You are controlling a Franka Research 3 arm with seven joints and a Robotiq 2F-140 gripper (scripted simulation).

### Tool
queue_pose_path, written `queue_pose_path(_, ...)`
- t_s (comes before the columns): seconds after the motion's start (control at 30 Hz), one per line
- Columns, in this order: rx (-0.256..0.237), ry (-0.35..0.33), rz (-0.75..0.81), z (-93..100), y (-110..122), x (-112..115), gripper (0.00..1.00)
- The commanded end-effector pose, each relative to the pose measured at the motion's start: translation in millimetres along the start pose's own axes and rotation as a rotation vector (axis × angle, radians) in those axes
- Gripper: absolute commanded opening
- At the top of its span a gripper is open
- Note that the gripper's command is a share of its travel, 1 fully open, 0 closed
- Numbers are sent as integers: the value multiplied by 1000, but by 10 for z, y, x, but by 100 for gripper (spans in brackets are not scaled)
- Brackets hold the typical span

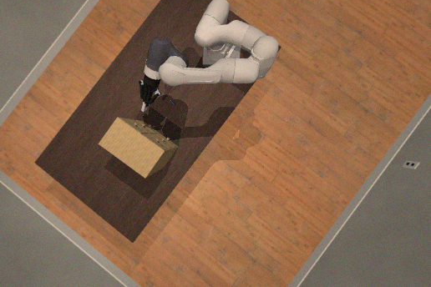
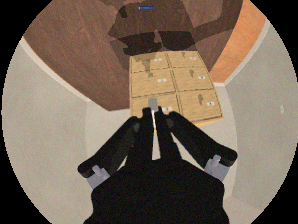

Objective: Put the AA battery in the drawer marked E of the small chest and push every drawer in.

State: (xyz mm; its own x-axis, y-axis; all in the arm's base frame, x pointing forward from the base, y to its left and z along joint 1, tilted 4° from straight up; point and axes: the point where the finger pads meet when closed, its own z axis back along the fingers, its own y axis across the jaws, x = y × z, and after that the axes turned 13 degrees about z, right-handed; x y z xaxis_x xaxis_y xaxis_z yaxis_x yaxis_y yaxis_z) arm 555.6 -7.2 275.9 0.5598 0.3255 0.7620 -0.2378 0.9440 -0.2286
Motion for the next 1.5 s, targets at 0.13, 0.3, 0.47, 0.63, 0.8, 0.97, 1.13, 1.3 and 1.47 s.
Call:
queue_pose_path(0.13, 4, 10, 13, 171, 27, -81, 0)
queue_pose_path(0.3, 5, 16, 13, 179, 27, -79, 0)
queue_pose_path(0.47, 8, 30, 13, 202, 28, -77, 0)
queue_pose_path(0.63, 20, 82, 13, 289, 26, -69, 0)
queue_pose_path(0.8, 42, 178, 13, 449, 23, -55, 0)
queue_pose_path(0.97, 60, 260, 13, 587, 20, -44, 0)
queue_pose_path(1.13, 97, 428, 13, 868, 14, -20, 0)
queue_pose_path(1.3, 131, 580, 13, 1123, 8, 2, 0)
queue_pose_path(1.47, 160, 706, 13, 1333, 4, 20, 0)
